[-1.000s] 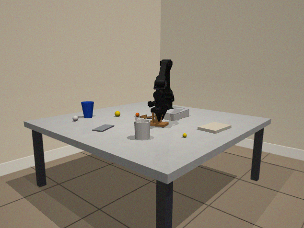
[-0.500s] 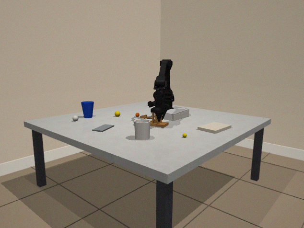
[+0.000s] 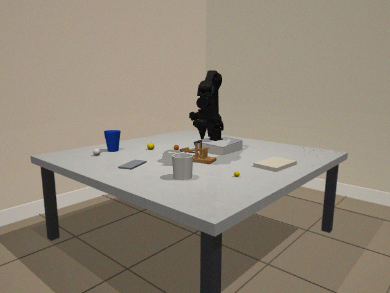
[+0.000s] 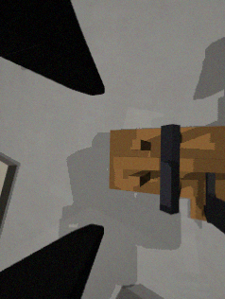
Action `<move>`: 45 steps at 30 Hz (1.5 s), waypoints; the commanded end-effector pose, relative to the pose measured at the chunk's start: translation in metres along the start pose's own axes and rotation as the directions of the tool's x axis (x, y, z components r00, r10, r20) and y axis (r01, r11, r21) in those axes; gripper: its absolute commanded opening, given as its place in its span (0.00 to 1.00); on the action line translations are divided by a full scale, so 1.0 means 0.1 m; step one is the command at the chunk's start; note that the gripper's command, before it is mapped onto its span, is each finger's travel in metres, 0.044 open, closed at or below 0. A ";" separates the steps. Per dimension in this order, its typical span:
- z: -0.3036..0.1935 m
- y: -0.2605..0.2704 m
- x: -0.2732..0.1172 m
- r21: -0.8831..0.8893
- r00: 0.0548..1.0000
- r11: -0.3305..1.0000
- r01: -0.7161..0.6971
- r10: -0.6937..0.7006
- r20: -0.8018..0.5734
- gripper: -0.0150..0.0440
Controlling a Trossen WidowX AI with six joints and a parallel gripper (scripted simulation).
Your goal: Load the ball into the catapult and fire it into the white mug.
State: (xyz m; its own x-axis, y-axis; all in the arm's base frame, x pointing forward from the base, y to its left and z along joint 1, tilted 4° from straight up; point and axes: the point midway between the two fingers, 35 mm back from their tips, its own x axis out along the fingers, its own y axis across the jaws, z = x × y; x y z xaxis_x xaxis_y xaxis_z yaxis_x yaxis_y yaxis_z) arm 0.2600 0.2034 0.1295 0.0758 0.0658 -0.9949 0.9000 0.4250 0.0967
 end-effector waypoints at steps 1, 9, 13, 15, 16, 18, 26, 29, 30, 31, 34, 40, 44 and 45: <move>0.00 -0.02 0.08 0.000 1.000 1.000 0.018 -0.018 0.004 1.00; 0.00 -0.02 0.07 -0.154 1.000 0.988 0.018 -0.017 0.004 1.00; 0.00 -0.02 0.06 -0.289 1.000 0.957 0.017 -0.017 0.005 1.00; 0.00 -0.02 0.06 -0.355 1.000 0.935 0.017 -0.016 0.005 1.00; 0.00 -0.02 0.06 -0.387 1.000 0.922 0.017 -0.016 0.005 1.00; 0.00 -0.02 0.06 -0.450 1.000 0.893 0.016 -0.016 0.005 1.00; 0.00 -0.02 0.04 -0.677 1.000 0.736 0.014 -0.014 0.005 1.00; 0.00 -0.02 0.04 -0.750 1.000 0.662 0.013 -0.013 0.005 1.00; 0.00 -0.02 0.04 -0.772 1.000 0.635 0.013 -0.013 0.005 1.00; 0.00 -0.02 0.04 -0.794 1.000 0.608 0.012 -0.013 0.005 1.00; 0.00 -0.02 0.03 -0.852 1.000 0.523 0.011 -0.012 0.006 1.00; 0.00 -0.03 0.02 -0.942 1.000 0.336 0.009 -0.011 0.006 1.00; 0.00 -0.03 0.02 -0.979 1.000 0.203 0.008 -0.011 0.006 1.00; 0.00 -0.03 0.01 -0.986 1.000 0.169 0.008 -0.010 0.006 1.00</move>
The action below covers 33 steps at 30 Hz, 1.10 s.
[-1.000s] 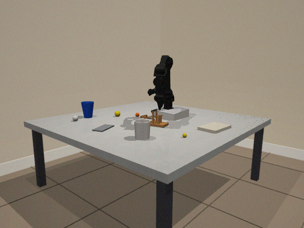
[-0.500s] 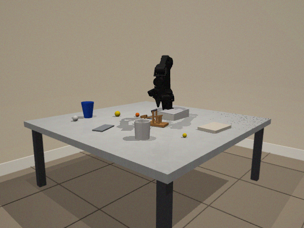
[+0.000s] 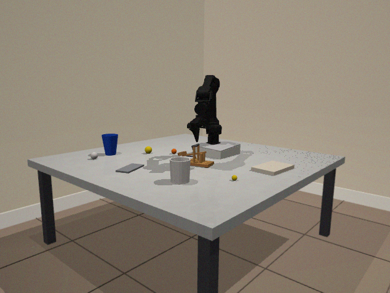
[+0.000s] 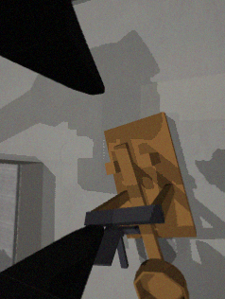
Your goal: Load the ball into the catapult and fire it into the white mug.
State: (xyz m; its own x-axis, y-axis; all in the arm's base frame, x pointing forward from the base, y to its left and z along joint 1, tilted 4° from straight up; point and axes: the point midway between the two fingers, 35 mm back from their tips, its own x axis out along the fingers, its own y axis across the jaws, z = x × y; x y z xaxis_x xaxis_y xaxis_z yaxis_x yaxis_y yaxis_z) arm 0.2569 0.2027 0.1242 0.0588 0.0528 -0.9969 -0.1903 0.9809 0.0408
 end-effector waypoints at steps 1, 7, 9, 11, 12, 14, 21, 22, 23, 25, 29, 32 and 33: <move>0.01 0.00 -0.04 -0.117 1.000 0.993 0.000 0.001 0.011 1.00; 0.01 0.00 -0.05 -0.319 1.000 0.948 0.003 0.001 0.012 1.00; 0.01 0.00 -0.05 -0.384 1.000 0.923 0.004 0.001 0.013 1.00; 0.00 0.00 -0.05 -0.447 1.000 0.894 0.005 0.001 0.013 1.00; 0.00 0.00 -0.05 -0.478 1.000 0.878 0.005 0.001 0.013 1.00; 0.00 0.00 -0.06 -0.537 1.000 0.843 0.007 0.001 0.014 1.00; 0.00 0.00 -0.07 -0.724 1.000 0.690 0.010 0.001 0.015 1.00; 0.00 0.00 -0.07 -0.747 1.000 0.664 0.011 0.001 0.015 1.00; 0.00 0.00 -0.07 -0.770 1.000 0.638 0.011 0.001 0.015 1.00; 0.00 0.00 -0.07 -0.812 1.000 0.583 0.012 0.001 0.016 1.00; 0.00 0.00 -0.08 -0.885 1.000 0.466 0.014 0.001 0.016 1.00; 0.00 0.00 -0.08 -0.928 1.000 0.371 0.015 0.001 0.017 1.00; 0.00 0.00 -0.09 -0.941 1.000 0.339 0.016 0.001 0.017 1.00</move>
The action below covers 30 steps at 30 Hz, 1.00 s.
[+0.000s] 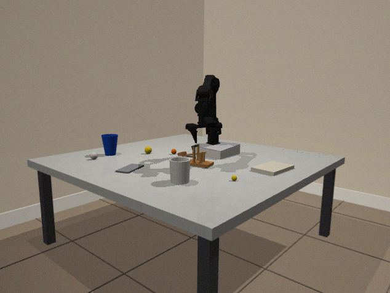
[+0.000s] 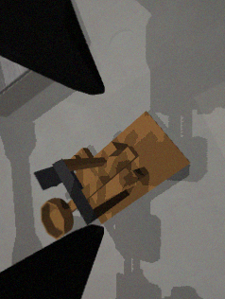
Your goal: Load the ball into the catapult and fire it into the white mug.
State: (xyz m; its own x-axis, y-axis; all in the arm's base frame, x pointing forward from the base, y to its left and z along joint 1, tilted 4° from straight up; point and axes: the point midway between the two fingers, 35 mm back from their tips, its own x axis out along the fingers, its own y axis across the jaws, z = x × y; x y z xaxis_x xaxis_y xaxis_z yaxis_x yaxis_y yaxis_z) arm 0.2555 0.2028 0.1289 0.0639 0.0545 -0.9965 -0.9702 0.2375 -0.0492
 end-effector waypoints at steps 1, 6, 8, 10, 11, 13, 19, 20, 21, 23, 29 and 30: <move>0.00 -0.01 -0.04 -0.117 1.000 0.993 0.011 -0.011 0.005 1.00; 0.00 -0.01 -0.05 -0.286 1.000 0.958 0.013 -0.012 0.005 1.00; 0.00 -0.01 -0.05 -0.352 1.000 0.936 0.013 -0.012 0.006 1.00; 0.00 -0.01 -0.05 -0.416 1.000 0.909 0.014 -0.012 0.006 1.00; 0.00 0.00 -0.05 -0.447 1.000 0.894 0.014 -0.013 0.006 1.00; 0.00 0.00 -0.06 -0.503 1.000 0.864 0.014 -0.013 0.006 1.00; 0.00 -0.01 -0.04 -0.527 1.000 0.850 0.014 -0.013 0.006 1.00; 0.01 -0.01 0.02 -0.539 1.000 0.842 0.014 -0.013 0.006 1.00; 0.01 -0.01 0.12 -0.559 1.000 0.829 0.014 -0.013 0.006 1.00; 0.01 -0.01 0.33 -0.605 1.000 0.796 0.014 -0.012 0.007 1.00; 0.01 -0.01 0.41 -0.620 1.000 0.784 0.014 -0.012 0.007 1.00; 0.01 -0.01 0.42 -0.620 1.000 0.784 0.014 -0.012 0.007 1.00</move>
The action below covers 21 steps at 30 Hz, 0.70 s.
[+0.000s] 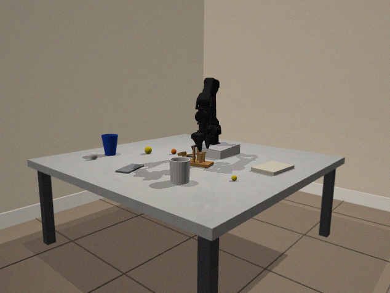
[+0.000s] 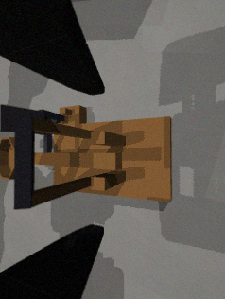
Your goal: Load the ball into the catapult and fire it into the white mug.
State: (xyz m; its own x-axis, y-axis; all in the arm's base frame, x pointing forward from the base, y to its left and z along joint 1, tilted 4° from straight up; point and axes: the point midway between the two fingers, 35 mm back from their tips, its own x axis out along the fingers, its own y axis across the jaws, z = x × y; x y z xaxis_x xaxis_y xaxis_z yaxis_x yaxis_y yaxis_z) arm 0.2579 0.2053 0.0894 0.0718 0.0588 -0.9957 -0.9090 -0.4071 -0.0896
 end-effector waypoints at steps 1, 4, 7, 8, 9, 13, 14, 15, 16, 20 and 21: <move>0.00 -0.01 0.03 -0.009 1.000 1.000 0.005 -0.005 -0.003 1.00; 0.00 -0.01 0.08 -0.009 1.000 1.000 0.005 -0.005 -0.003 1.00; 0.00 -0.02 0.13 -0.009 1.000 1.000 0.005 -0.005 -0.003 1.00; 0.00 -0.02 0.15 -0.009 1.000 1.000 0.005 -0.005 -0.003 1.00; 0.00 -0.02 0.16 -0.009 1.000 1.000 0.005 -0.005 -0.003 1.00; 0.00 -0.02 0.23 -0.009 1.000 1.000 0.005 -0.005 -0.003 1.00; 0.00 -0.02 0.25 -0.009 1.000 1.000 0.005 -0.005 -0.003 1.00; 0.00 -0.02 0.26 -0.009 1.000 1.000 0.005 -0.005 -0.003 1.00; 0.00 -0.02 0.28 -0.009 1.000 1.000 0.005 -0.005 -0.003 1.00; 0.00 -0.02 0.34 -0.009 1.000 1.000 0.005 -0.005 -0.003 1.00; 0.00 -0.02 0.36 -0.009 1.000 1.000 0.005 -0.005 -0.003 1.00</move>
State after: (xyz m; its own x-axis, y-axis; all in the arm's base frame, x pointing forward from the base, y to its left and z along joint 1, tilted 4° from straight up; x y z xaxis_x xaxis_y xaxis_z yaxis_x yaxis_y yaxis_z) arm 0.2633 0.2095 0.0621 0.0858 0.0699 -0.9939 -0.9055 -0.4105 -0.1070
